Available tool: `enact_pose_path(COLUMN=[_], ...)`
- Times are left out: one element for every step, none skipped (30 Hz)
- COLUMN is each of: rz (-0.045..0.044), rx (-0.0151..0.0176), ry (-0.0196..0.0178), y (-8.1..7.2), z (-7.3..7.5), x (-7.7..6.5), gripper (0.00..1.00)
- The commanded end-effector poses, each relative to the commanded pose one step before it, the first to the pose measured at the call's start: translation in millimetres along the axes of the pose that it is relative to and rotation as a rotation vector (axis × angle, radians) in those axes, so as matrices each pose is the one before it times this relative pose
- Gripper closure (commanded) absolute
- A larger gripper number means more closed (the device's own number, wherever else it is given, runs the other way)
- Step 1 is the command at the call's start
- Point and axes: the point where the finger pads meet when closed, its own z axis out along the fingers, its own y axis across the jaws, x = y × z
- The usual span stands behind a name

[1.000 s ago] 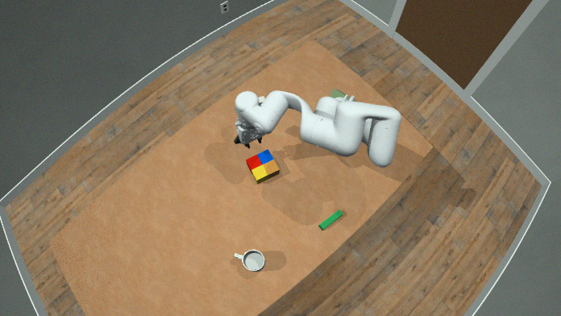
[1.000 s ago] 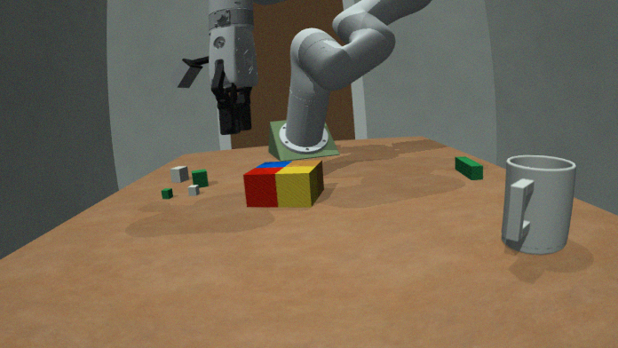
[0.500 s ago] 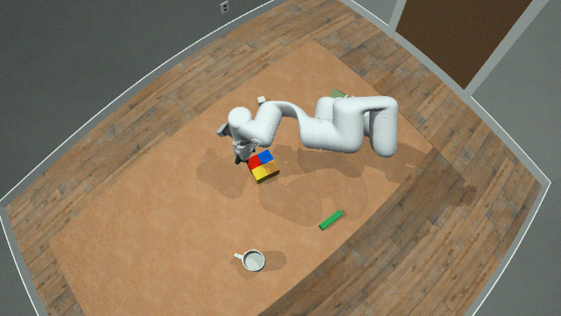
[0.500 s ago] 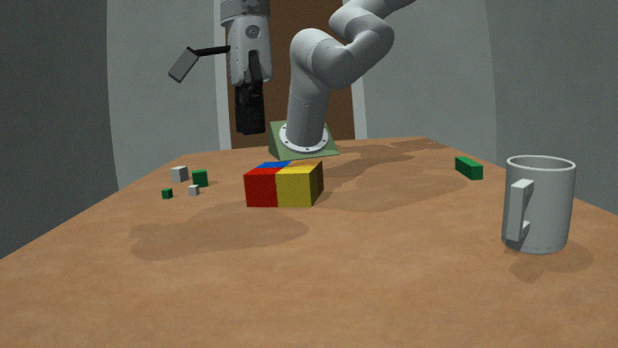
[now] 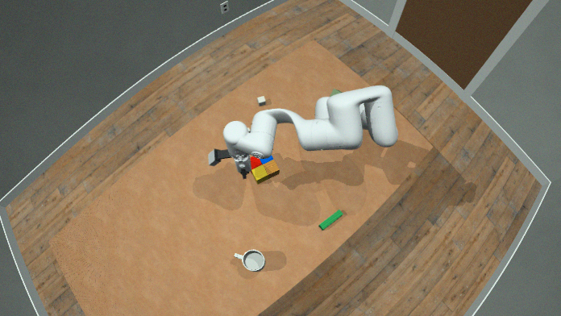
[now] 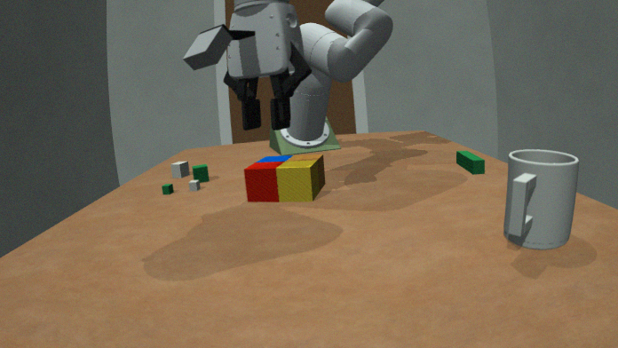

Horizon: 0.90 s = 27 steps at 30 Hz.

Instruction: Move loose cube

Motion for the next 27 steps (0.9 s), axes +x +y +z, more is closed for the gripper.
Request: enact_pose_path(rz=[-0.27839, -0.04344, -0.00792, 0.00000, 0.00000, 0.00000, 0.00000, 0.00000, 0.00000, 0.00000, 0.00000, 0.00000, 0.00000, 0.00000, 0.00000, 0.00000, 0.00000, 0.00000, 0.00000, 0.00000, 0.00000, -0.00001, -0.00001, -0.00002, -0.00002, -0.00003, -0.00003], rx=[0.02357, 0.00353, 0.00076, 0.00000, 0.00000, 0.00000, 0.00000, 0.00000, 0.00000, 0.00000, 0.00000, 0.00000, 0.00000, 0.00000, 0.00000, 0.00000, 0.00000, 0.00000, 0.00000, 0.00000, 0.00000, 0.00001, 0.00001, 0.00002, 0.00002, 0.00003, 0.00003], ry=[0.00471, 0.00017, 0.00006, 0.00000, 0.00000, 0.00000, 0.00000, 0.00000, 0.00000, 0.00000, 0.00000, 0.00000, 0.00000, 0.00000, 0.00000, 0.00000, 0.00000, 0.00000, 0.00000, 0.00000, 0.00000, -0.00001, -0.00001, -0.00002, -0.00002, -0.00003, -0.00004], y=[-0.74, 0.00, 0.00, 0.00, 0.00, 0.00, 0.00, 0.00, 0.00, 0.00, 0.00, 0.00, 0.00, 0.00, 0.00, 0.00, 0.00, 0.00, 0.00, 0.00, 0.00, 0.00, 0.00, 0.00, 0.00, 0.00, 0.01], z=[-1.24, 0.00, 0.00, 0.00, 0.00, 0.00, 0.00, 0.00, 0.00, 0.00, 0.00, 0.00, 0.00, 0.00, 0.00, 0.00, 0.00, 0.00, 0.00, 0.03, 0.08, 0.16, 0.25, 0.36, 0.49, 0.63, 0.78], x=[1.47, 0.00, 0.00, 0.00, 0.00, 0.00, 0.00, 0.00, 0.00, 0.00, 0.00, 0.00, 0.00, 0.00, 0.00, 0.00, 0.00, 0.00, 0.00, 0.00, 0.00, 0.00, 0.00, 0.00, 0.00, 0.00, 0.00], gripper=[0.55, 0.55, 0.55, 0.55, 0.55, 0.55, 0.55, 0.55, 0.55, 0.55, 0.55, 0.55, 0.55, 0.55, 0.55, 0.55, 0.55, 0.55, 0.55, 0.55, 0.55, 0.55, 0.55, 0.55, 0.55, 0.55, 0.55])
